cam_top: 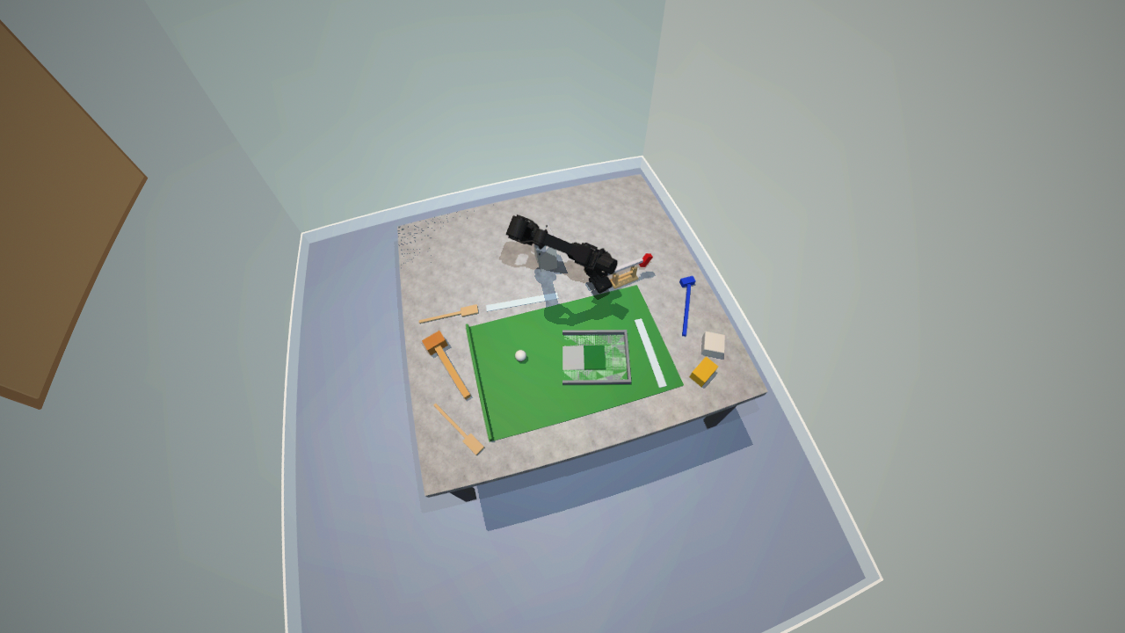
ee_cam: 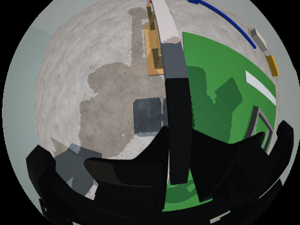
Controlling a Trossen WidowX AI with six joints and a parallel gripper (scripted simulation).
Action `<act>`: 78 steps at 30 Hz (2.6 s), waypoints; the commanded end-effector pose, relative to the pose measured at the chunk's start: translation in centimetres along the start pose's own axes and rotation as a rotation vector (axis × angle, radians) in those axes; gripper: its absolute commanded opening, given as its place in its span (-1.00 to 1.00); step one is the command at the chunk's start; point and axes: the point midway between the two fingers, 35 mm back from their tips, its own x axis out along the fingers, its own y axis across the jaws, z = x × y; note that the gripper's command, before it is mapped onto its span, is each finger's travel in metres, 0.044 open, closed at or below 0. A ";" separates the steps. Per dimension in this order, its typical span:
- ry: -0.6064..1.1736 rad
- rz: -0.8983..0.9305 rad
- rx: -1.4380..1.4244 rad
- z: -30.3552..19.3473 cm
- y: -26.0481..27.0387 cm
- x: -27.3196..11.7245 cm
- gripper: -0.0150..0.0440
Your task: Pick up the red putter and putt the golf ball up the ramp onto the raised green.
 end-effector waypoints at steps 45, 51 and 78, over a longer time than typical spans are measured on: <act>0.045 -0.144 1.199 -20.0 -0.9 -13.3 -0.49; 0.065 -0.171 1.406 -23.6 0.7 -14.1 -0.49; 0.147 -0.273 2.012 -32.8 7.9 -15.8 -0.49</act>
